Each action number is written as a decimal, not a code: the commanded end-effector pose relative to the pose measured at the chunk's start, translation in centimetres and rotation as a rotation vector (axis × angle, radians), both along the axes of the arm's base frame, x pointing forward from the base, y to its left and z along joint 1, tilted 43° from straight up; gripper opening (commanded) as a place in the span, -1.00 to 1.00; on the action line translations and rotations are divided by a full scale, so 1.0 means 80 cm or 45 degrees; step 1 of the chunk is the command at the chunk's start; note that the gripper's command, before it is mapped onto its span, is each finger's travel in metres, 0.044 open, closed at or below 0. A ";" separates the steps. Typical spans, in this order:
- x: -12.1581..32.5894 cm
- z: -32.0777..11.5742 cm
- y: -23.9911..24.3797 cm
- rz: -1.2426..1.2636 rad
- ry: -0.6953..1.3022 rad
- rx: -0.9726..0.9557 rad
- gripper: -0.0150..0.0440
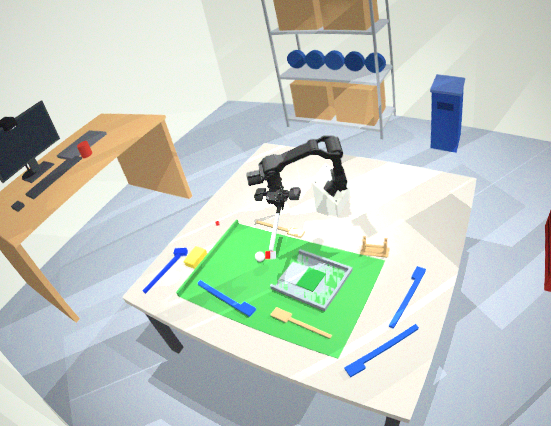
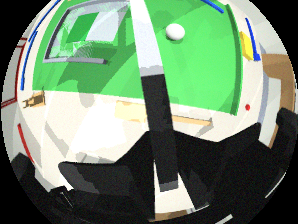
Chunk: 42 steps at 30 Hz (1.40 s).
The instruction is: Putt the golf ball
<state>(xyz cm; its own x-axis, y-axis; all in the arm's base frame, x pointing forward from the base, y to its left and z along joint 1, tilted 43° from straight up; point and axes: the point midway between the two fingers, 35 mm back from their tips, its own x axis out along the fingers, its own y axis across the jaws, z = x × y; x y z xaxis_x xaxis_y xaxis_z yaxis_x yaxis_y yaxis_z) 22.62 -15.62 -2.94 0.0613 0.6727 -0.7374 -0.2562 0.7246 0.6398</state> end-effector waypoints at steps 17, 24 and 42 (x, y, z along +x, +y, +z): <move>-0.050 -0.070 -0.054 -0.359 0.335 0.002 -0.49; -0.048 -0.099 -0.028 -0.359 0.335 0.003 -0.49; -0.046 -0.120 -0.010 -0.359 0.334 0.004 -0.49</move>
<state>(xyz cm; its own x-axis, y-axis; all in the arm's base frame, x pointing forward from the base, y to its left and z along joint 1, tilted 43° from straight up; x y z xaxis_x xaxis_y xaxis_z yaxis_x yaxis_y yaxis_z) 18.78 -16.64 -12.20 0.0418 0.6594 -0.7506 0.1230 0.7422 0.6588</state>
